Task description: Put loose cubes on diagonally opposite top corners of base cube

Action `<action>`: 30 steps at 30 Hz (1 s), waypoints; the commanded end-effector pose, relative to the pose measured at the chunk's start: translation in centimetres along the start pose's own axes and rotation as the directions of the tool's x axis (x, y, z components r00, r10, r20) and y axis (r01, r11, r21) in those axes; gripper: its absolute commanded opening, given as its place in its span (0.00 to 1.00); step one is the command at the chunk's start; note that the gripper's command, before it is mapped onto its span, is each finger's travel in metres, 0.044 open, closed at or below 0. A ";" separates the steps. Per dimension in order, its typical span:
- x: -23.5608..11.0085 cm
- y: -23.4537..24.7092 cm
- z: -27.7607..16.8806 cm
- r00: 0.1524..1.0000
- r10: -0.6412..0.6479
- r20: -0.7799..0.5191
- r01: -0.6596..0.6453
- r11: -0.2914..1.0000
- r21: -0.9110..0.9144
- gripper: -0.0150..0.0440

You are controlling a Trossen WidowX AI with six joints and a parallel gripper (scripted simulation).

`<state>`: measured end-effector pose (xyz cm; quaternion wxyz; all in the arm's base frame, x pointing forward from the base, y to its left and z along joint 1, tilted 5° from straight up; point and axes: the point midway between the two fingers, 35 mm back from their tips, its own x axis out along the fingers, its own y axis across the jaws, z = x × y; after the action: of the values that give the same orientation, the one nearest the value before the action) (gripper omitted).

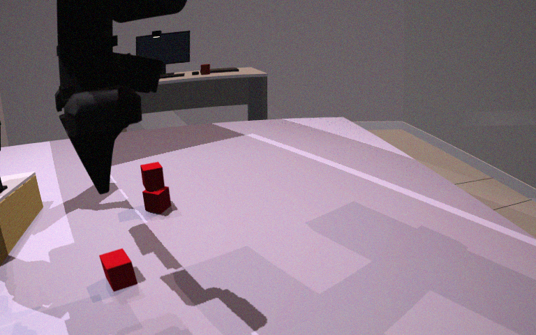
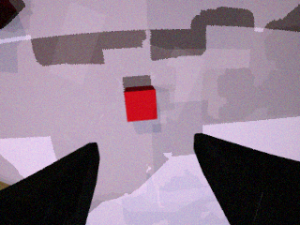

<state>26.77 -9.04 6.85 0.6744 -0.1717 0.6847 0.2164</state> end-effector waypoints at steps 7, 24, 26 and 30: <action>6.0 0.0 -0.1 1.000 -0.002 -0.002 0.002 1.000 -0.016 0.70; 8.5 0.0 -0.1 1.000 -0.002 -0.002 0.002 1.000 -0.016 0.70; 8.9 0.0 -0.1 1.000 -0.002 -0.002 0.002 1.000 -0.016 0.70; 9.5 0.0 -0.1 1.000 -0.002 -0.002 0.002 1.000 -0.016 0.70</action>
<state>26.60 -8.65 -2.04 0.6754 -0.1796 0.6805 0.2204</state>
